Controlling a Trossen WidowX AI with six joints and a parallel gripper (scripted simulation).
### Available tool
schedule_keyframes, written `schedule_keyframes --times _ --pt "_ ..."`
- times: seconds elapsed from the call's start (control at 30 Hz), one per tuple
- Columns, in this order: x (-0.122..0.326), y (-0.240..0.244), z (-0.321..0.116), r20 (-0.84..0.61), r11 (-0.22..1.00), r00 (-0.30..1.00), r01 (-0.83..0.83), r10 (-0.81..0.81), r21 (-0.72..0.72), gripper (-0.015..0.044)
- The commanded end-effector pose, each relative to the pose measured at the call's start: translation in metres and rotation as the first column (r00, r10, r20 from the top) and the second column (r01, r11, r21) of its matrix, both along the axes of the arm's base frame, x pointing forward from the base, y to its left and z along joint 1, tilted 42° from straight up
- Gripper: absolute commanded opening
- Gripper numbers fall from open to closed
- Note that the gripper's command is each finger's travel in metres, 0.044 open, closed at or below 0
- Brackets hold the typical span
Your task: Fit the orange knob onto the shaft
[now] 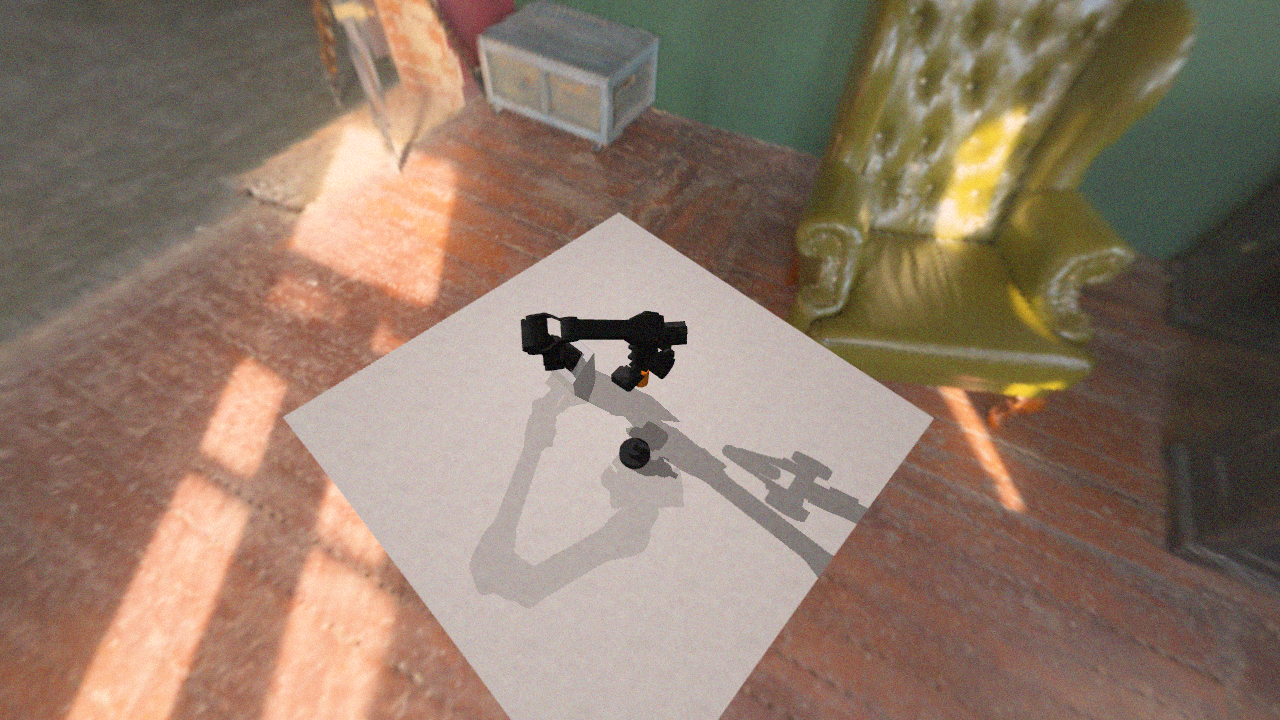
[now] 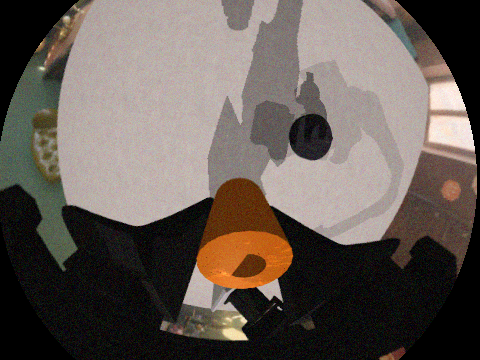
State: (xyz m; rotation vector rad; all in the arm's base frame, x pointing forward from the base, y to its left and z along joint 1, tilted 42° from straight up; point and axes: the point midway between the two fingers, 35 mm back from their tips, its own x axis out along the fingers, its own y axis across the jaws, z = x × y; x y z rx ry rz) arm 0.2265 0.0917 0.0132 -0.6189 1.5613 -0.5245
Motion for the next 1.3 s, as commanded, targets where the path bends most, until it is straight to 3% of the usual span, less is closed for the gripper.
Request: schedule_keyframes --times 0.0,1.27 --pt "-0.001 0.003 0.005 0.003 1.000 1.000 0.005 -0.005 0.004 0.0000" --pt "0.068 -0.073 0.027 0.010 1.000 1.000 -0.001 0.000 0.025 0.0000"
